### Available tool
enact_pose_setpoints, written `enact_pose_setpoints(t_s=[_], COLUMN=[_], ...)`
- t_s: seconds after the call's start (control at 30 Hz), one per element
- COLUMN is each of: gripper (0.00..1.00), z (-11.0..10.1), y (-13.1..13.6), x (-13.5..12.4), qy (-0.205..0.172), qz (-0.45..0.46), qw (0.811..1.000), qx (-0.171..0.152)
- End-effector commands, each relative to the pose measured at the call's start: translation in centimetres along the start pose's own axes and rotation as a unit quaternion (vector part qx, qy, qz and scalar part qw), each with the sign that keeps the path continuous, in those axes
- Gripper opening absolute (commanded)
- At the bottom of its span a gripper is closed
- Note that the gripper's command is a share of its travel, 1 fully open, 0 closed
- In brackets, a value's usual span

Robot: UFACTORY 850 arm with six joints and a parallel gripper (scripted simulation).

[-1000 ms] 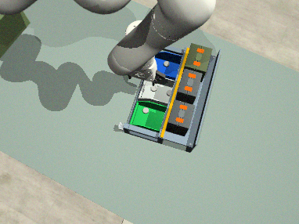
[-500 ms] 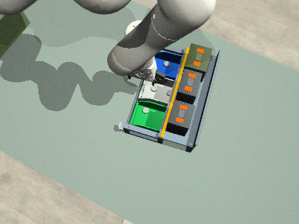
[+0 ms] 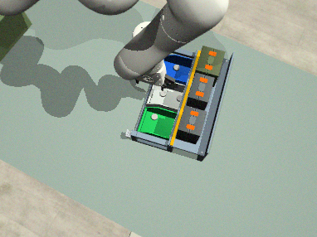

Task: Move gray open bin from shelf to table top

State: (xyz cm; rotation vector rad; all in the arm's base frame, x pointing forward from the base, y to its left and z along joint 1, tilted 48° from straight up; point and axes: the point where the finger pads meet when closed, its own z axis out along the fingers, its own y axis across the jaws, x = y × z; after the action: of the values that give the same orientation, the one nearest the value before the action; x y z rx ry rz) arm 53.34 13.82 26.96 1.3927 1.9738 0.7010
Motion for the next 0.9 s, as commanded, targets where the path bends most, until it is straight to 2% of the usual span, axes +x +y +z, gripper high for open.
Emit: enact_pose_setpoints(t_s=[0.0, 0.03, 0.2, 0.6, 0.77, 0.87], gripper=[1.00, 1.00, 1.00, 1.00, 1.00, 1.00], z=[0.0, 0.0, 3.0, 3.0, 7.5, 7.5], y=[0.0, 0.0, 0.0, 0.0, -0.1, -0.1], x=[0.0, 0.0, 0.0, 0.0, 0.0, 0.0], qy=[0.000, 0.000, 0.000, 0.000, 0.000, 0.000], qz=[0.000, 0.000, 0.000, 0.000, 0.000, 0.000], qw=[1.000, 1.000, 1.000, 1.000, 1.000, 1.000], qx=[0.000, 0.000, 0.000, 0.000, 0.000, 0.000])
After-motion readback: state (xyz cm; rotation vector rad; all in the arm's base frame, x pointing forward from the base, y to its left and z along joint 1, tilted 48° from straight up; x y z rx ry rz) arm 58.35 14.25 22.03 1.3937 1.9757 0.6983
